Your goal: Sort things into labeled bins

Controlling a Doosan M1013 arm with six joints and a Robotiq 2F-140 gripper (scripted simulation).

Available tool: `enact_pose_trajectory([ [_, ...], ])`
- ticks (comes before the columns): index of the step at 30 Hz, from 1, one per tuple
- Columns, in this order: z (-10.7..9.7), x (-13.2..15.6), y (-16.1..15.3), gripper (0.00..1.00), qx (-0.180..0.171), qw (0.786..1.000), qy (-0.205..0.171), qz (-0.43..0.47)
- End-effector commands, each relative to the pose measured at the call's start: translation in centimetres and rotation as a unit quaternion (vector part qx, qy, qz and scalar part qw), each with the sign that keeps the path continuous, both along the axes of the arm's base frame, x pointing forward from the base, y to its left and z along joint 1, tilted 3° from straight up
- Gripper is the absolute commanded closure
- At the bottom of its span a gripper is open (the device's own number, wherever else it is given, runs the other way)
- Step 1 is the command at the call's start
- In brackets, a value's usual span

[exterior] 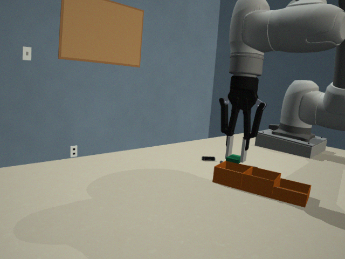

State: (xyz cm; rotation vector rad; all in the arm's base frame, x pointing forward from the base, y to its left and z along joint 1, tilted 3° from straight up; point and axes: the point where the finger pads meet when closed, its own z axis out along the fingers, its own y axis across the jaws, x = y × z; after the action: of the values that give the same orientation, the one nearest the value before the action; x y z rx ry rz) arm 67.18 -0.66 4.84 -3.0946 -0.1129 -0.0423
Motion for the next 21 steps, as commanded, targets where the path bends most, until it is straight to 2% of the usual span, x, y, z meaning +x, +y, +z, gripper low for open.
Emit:
enact_pose_trajectory([
  [1, -0.7, 0.0, 0.0, 0.79, 0.0, 1.0, 0.0, 0.0],
  [18, -3.7, 0.1, 0.2, 0.79, 0.0, 1.0, 0.0, 0.0],
  [21, -3.7, 0.1, 0.2, 0.79, 0.0, 1.0, 0.0, 0.0],
])
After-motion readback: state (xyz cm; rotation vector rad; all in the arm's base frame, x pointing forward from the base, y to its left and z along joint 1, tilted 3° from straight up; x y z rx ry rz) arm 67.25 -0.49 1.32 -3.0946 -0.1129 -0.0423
